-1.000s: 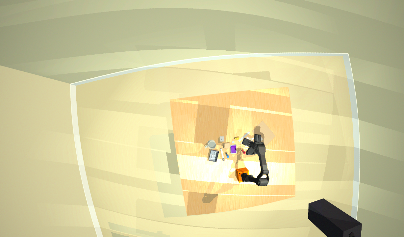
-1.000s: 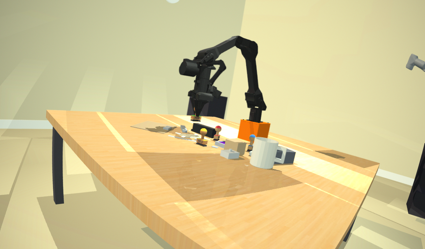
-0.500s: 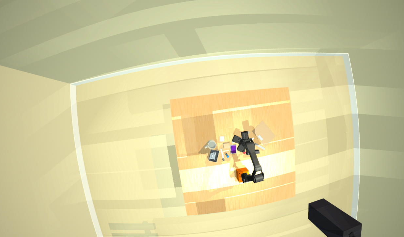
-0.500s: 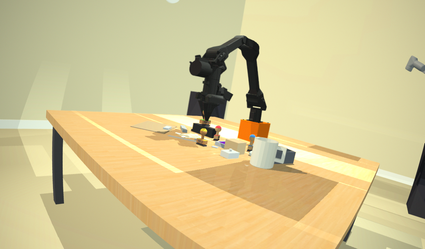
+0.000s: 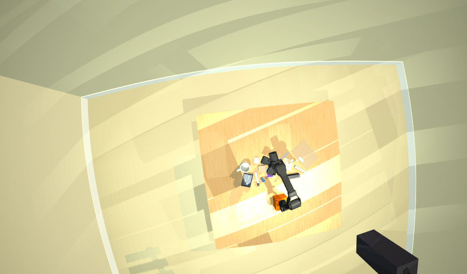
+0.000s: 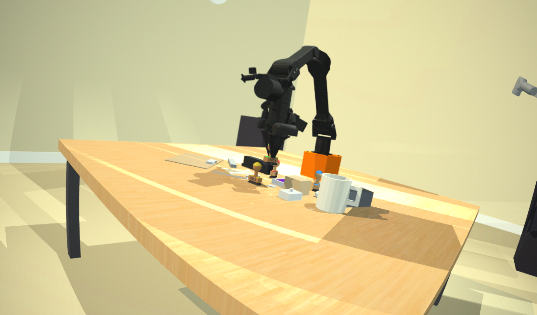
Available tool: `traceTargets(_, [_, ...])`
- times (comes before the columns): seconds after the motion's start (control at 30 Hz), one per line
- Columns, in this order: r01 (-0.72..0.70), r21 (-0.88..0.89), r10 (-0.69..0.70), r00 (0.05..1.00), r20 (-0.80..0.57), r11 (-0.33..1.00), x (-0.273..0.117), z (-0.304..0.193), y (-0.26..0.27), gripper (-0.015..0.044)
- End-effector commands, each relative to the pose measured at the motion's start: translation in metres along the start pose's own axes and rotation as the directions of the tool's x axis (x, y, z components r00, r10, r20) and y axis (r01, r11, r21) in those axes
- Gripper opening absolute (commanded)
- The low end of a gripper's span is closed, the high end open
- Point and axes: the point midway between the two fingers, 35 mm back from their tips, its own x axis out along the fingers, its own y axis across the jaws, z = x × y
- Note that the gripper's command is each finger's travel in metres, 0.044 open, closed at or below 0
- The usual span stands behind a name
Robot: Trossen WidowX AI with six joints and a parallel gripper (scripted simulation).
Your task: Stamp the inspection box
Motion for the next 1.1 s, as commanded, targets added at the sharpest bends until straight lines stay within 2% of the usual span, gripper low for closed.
traceTargets(0.0, [-0.006,0.005,0.006,1.000,0.002,1.000,0.008,0.000,-0.001,0.0000])
traceTargets(1.07, [-0.006,0.005,0.006,1.000,0.002,1.000,0.060,0.000,0.000,0.0000])
